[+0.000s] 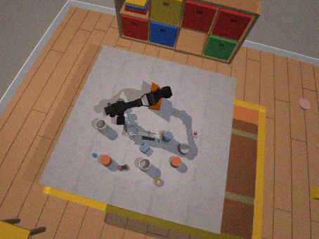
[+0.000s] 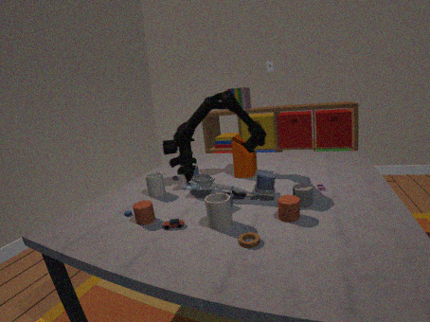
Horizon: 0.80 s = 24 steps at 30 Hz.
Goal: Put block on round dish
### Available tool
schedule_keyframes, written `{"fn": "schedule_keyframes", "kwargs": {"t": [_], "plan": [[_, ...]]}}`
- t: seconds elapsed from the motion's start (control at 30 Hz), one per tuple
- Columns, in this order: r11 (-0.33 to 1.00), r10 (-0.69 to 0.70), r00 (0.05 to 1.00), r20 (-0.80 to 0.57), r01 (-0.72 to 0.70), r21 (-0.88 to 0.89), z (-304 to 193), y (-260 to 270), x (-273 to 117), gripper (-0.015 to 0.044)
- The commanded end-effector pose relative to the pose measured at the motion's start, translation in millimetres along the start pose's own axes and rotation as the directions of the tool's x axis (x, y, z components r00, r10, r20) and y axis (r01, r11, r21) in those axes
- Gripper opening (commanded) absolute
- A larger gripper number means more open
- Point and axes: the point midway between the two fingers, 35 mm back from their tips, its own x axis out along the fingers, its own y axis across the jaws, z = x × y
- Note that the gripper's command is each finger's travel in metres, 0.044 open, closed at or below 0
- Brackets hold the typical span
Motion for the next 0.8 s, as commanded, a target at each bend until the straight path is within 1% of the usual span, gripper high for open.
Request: {"fn": "schedule_keyframes", "kwargs": {"t": [0.0,0.37,0.43,0.5,0.53,0.7,0.77], "plan": [[1.0,0.0,1.0,0.0,0.0,0.0,0.0,0.0,-0.1,0.0105],[1.0,0.0,1.0,0.0,0.0,0.0,0.0,0.0,-0.1,0.0394],[1.0,0.001,1.0,0.001,-0.001,0.0,0.9,0.7,-12.7,0.044],[1.0,0.003,1.0,0.004,-0.003,0.0,1.4,1.0,-45.0,0.044],[1.0,0.004,1.0,0.004,-0.004,0.0,1.0,0.7,-54.9,0.044],[1.0,0.004,1.0,0.005,-0.004,0.0,0.9,0.5,-58.2,0.044],[1.0,0.006,1.0,0.007,-0.006,0.001,1.1,0.6,-68.3,0.044]]}}
